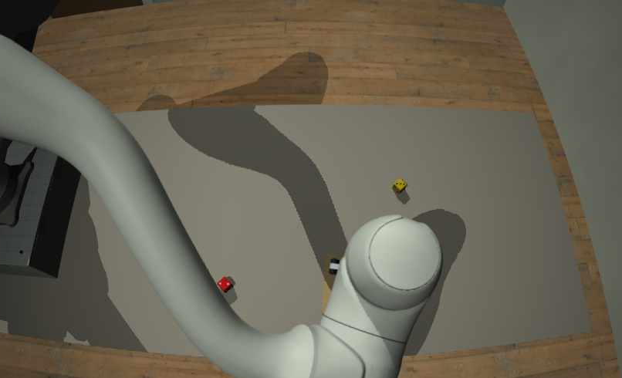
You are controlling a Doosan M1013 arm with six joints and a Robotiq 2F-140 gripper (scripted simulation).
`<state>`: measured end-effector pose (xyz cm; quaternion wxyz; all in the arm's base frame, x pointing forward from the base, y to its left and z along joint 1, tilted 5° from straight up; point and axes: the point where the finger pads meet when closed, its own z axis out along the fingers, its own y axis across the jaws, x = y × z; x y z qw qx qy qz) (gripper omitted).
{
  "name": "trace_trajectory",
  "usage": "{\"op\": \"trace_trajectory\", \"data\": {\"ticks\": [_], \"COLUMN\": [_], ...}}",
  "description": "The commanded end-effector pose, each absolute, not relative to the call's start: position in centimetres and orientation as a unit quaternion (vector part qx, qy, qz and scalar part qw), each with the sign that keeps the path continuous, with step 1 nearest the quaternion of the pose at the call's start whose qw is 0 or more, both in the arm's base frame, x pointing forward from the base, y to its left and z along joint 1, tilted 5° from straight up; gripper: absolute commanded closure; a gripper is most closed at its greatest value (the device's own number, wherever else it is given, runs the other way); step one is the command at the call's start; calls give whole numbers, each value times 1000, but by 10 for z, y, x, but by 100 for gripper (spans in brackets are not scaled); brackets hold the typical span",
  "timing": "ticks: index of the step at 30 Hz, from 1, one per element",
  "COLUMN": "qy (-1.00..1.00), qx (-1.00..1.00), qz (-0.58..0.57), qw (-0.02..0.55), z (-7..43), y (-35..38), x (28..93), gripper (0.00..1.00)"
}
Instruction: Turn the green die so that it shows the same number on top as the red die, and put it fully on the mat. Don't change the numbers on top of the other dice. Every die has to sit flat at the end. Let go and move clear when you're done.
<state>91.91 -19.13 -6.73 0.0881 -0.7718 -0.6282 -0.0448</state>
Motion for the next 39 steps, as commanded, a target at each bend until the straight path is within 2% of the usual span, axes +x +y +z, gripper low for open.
{"op": "trace_trajectory", "data": {"ticks": [1, 8, 16, 25, 33, 39], "qy": [-627, -625, -608, -604, -579, -578], "qx": [-769, -768, -754, -751, -726, -725], "qz": [-68, -79, -165, -179, -262, -265], "qw": [107, 118, 185, 199, 263, 265], "z": [-67, -69, -69, -72, -73, -75], "y": [-196, -196, -200, -203, -206, -210], "x": [918, 917, 917, 916, 916, 915], "gripper": [79, 79, 79, 79, 79, 79]}}
